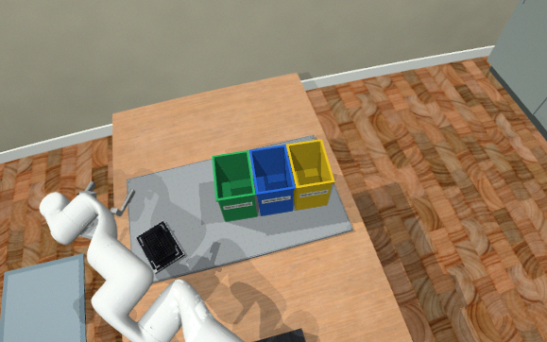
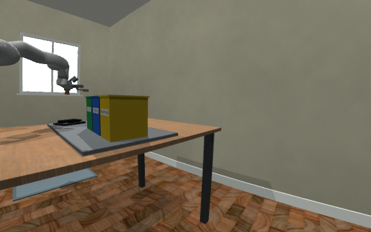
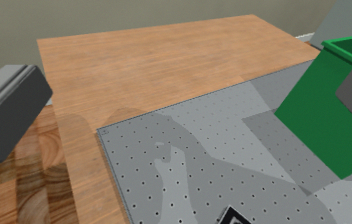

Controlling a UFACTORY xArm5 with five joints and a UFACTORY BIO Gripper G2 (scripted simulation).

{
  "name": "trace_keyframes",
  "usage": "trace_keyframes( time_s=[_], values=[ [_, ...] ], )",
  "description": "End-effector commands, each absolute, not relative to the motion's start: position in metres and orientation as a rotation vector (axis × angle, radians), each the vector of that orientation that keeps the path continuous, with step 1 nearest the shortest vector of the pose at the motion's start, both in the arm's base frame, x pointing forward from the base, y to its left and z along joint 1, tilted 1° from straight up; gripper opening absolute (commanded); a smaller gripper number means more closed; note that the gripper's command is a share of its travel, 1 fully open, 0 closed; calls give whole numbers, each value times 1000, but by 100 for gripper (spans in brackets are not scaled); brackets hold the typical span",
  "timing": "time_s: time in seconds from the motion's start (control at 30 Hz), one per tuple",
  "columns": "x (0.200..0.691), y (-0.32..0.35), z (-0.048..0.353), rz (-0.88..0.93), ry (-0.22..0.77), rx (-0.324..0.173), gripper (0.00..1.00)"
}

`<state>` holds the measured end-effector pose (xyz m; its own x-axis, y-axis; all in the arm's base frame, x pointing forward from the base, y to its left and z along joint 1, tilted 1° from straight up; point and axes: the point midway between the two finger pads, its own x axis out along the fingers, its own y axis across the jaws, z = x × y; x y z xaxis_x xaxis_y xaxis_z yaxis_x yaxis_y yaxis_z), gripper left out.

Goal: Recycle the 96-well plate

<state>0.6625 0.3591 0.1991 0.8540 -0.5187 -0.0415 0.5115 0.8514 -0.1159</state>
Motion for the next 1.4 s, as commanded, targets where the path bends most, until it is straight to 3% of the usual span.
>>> trace_keyframes(
  time_s=[0.0,0.53,0.57,1.37],
  values=[
    [663,359,202,-543,69,-97,100],
    [663,359,202,-543,69,-97,100],
    [663,359,202,-543,69,-97,37],
    [700,301,254,-434,65,-62,37]
  ],
)
